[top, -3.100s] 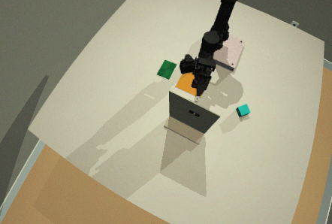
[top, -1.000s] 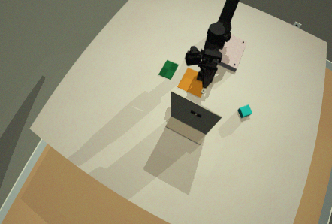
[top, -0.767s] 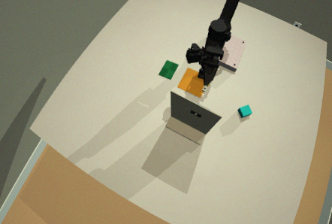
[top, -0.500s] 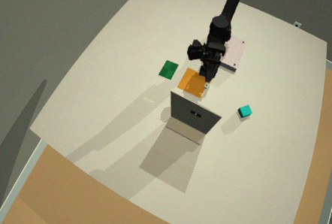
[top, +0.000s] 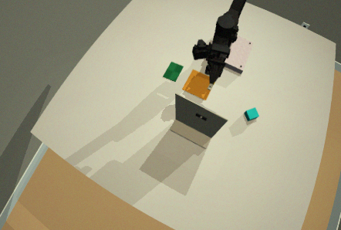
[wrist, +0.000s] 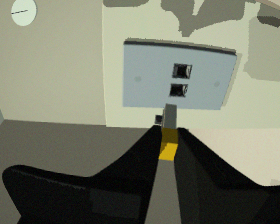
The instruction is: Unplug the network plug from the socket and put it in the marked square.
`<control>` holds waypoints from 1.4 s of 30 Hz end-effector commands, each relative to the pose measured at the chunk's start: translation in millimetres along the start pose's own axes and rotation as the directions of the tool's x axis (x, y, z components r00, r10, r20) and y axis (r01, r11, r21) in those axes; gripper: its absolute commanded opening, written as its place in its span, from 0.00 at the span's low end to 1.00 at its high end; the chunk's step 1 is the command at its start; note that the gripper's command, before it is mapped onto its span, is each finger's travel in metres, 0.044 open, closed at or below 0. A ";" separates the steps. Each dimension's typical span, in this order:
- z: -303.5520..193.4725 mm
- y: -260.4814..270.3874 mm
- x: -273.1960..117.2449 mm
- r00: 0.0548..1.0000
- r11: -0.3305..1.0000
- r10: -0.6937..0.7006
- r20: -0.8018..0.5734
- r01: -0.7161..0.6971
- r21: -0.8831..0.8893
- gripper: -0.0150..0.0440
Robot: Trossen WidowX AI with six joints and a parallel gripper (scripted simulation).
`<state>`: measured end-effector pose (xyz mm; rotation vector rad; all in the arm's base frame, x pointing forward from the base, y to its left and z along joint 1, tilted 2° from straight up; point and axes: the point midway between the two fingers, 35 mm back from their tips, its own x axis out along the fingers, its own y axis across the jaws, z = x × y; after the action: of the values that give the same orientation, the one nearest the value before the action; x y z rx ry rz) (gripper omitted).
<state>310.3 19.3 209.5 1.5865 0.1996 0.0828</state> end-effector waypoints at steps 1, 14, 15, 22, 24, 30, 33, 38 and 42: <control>6.8 -9.7 -0.3 0.997 0.998 -0.067 0.033 0.066 0.017 0.25; 23.9 -60.7 -12.7 0.933 0.939 -0.342 0.116 0.333 0.088 0.25; 25.0 -64.4 -14.4 0.924 0.931 -0.363 0.121 0.353 0.094 0.25; 31.5 -89.7 -29.2 0.852 0.864 -0.501 0.152 0.484 0.138 0.25; 33.0 -96.5 -34.3 0.827 0.841 -0.539 0.160 0.519 0.150 0.25; 36.5 -115.6 -51.8 0.743 0.763 -0.646 0.177 0.619 0.188 0.25; 37.7 -124.2 -61.7 0.695 0.718 -0.695 0.183 0.664 0.207 0.25; 38.6 -133.3 -74.0 0.636 0.663 -0.749 0.187 0.713 0.228 0.25; 38.7 -134.4 -73.7 0.636 0.663 -0.749 0.187 0.713 0.228 0.25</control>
<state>235.0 -28.7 79.3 1.5262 0.6418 -0.7992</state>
